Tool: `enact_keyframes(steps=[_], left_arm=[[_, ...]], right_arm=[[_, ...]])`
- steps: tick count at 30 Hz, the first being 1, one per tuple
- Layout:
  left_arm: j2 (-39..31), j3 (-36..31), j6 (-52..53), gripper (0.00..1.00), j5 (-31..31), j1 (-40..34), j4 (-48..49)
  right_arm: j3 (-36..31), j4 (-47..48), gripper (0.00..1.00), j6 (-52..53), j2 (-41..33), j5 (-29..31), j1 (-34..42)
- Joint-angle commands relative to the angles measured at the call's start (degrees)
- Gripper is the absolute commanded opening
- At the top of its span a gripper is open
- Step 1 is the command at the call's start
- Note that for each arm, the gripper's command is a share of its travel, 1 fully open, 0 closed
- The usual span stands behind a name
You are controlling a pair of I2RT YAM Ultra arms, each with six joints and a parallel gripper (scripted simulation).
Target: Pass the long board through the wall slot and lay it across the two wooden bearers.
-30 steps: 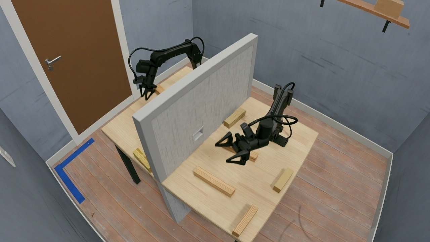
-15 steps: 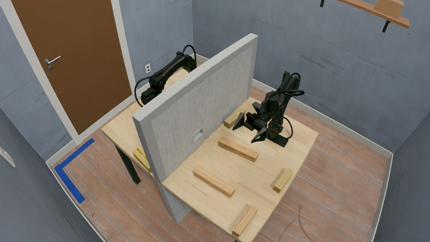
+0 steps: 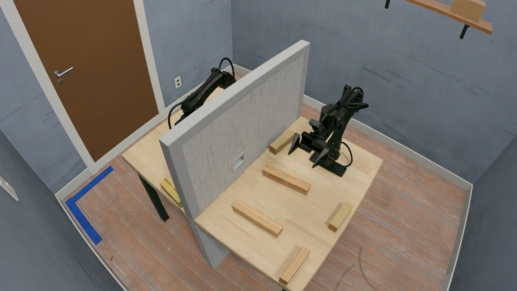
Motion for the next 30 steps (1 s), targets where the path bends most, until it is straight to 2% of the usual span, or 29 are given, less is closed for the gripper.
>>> enact_keyframes(steps=[1, 5, 6, 18, 21, 30], left_arm=[[-1.8, 2.3, -0.6, 1.0, -0.4, 0.2, -0.6], [-1.1, 1.3, -0.4, 1.0, -0.2, 0.0, -0.1], [-2.3, 2.3, -0.6, 1.0, -0.4, 0.2, -0.6], [-2.3, 2.3, -0.6, 1.0, -0.4, 0.2, -0.6], [-2.3, 2.3, -0.6, 1.0, -0.4, 0.2, -0.6], [-2.3, 2.3, -0.6, 1.0, -0.4, 0.2, -0.6]], right_arm=[[1.9, -1.0, 0.52, 0.5, -0.8, -0.7, -0.2], [1.9, -0.3, 0.52, 0.4, -0.7, -0.7, -0.5], [-1.8, 2.4, 0.52, 0.5, -2.2, -0.7, -0.8], [-6.1, 7.3, 0.52, 0.5, -2.4, -0.2, -0.6], [-5.4, 6.4, 0.52, 0.5, -2.5, -0.3, -0.6], [-9.8, 11.2, 0.52, 0.3, -0.3, 0.0, -0.9]])
